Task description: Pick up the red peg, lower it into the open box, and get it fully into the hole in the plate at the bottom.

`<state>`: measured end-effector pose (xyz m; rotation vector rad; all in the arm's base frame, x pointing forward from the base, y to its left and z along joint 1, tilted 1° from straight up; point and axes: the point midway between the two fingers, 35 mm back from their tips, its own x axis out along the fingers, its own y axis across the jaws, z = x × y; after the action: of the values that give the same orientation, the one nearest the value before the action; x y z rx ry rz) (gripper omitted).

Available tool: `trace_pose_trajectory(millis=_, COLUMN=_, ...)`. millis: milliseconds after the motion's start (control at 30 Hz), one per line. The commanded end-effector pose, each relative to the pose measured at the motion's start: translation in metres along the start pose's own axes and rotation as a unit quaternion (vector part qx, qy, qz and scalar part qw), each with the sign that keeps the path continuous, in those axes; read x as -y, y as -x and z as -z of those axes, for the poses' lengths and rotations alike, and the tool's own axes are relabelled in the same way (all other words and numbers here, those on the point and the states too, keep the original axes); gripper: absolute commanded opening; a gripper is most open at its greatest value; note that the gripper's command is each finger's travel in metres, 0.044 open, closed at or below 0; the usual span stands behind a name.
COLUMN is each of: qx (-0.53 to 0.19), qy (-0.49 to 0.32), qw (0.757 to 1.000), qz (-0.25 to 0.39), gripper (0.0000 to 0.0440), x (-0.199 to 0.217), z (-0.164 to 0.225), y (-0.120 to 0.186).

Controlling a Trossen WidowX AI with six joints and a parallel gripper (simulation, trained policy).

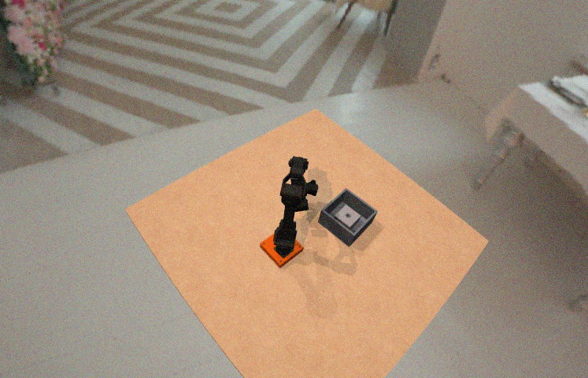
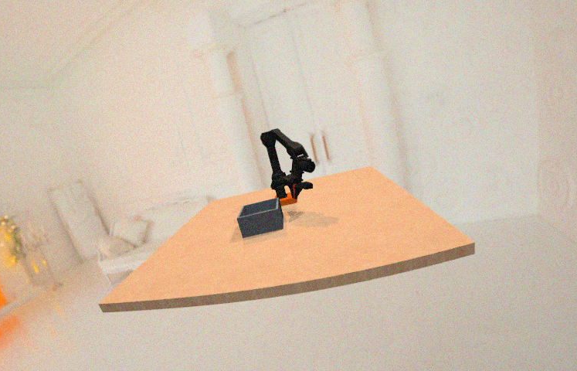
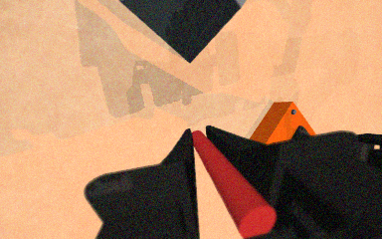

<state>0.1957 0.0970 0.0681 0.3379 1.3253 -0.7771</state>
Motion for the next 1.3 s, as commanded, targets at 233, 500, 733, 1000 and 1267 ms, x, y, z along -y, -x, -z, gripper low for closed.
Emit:
trace_pose_trajectory(millis=233, qx=0.042, qy=-0.056, qw=0.997, qz=-0.025, gripper=0.0001, x=0.008, z=-0.048, y=0.045)
trace_pose_trajectory(millis=500, qx=0.061, qy=-0.115, qw=0.991, qz=-0.031, gripper=0.0000, x=0.014, z=-0.087, y=0.051)
trace_pose_trajectory(millis=733, qx=0.072, qy=-0.157, qw=0.984, qz=-0.031, gripper=0.0000, x=0.020, z=-0.120, y=0.046)
trace_pose_trajectory(millis=1000, qx=0.079, qy=-0.185, qw=0.979, qz=-0.031, gripper=0.0000, x=0.026, z=-0.156, y=0.030)
trace_pose_trajectory(millis=1267, qx=0.077, qy=-0.188, qw=0.978, qz=-0.034, gripper=0.0000, x=0.031, z=-0.188, y=0.009)
